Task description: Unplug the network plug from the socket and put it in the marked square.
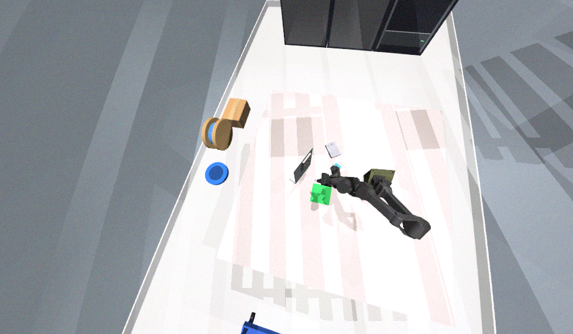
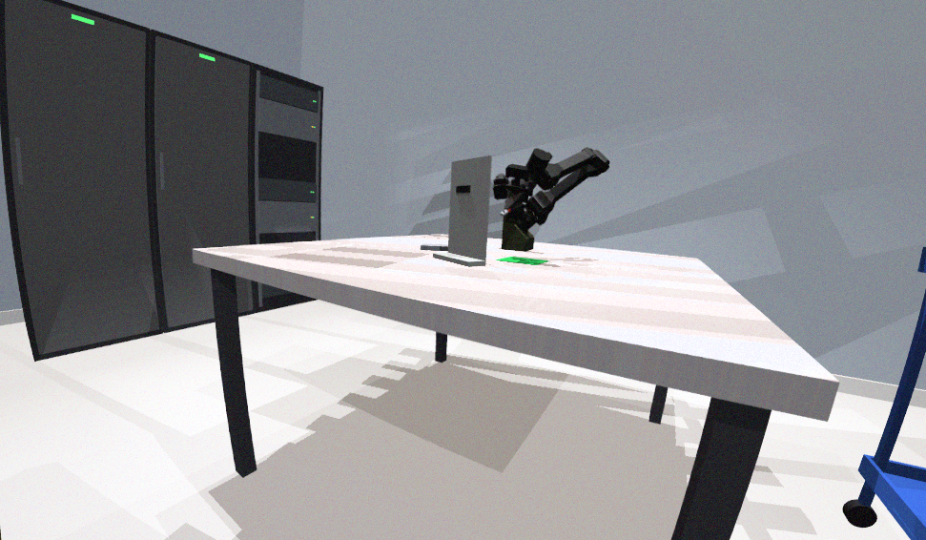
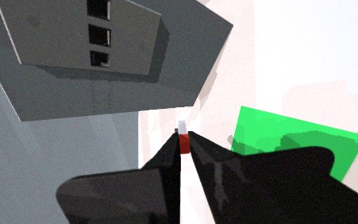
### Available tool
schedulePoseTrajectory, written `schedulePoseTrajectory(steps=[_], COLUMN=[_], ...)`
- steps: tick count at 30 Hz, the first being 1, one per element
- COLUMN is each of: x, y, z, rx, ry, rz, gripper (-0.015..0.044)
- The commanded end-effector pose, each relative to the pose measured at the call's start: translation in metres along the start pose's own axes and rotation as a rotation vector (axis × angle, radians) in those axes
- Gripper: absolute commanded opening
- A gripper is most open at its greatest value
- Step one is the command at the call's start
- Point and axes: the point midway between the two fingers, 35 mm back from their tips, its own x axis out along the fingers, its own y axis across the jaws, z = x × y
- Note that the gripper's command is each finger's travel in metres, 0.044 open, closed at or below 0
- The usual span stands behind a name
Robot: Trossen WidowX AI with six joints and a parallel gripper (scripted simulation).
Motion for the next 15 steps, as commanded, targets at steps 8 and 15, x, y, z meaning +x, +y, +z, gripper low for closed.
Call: schedulePoseTrajectory(steps=[8,15], x=[0.005,0.002], y=[-0.035,-0.047], z=[-0.033,-0.048], rx=[-0.095,-0.112], ry=[0.239,0.348], rz=[-0.267,-0.349], gripper=[0.0,0.0])
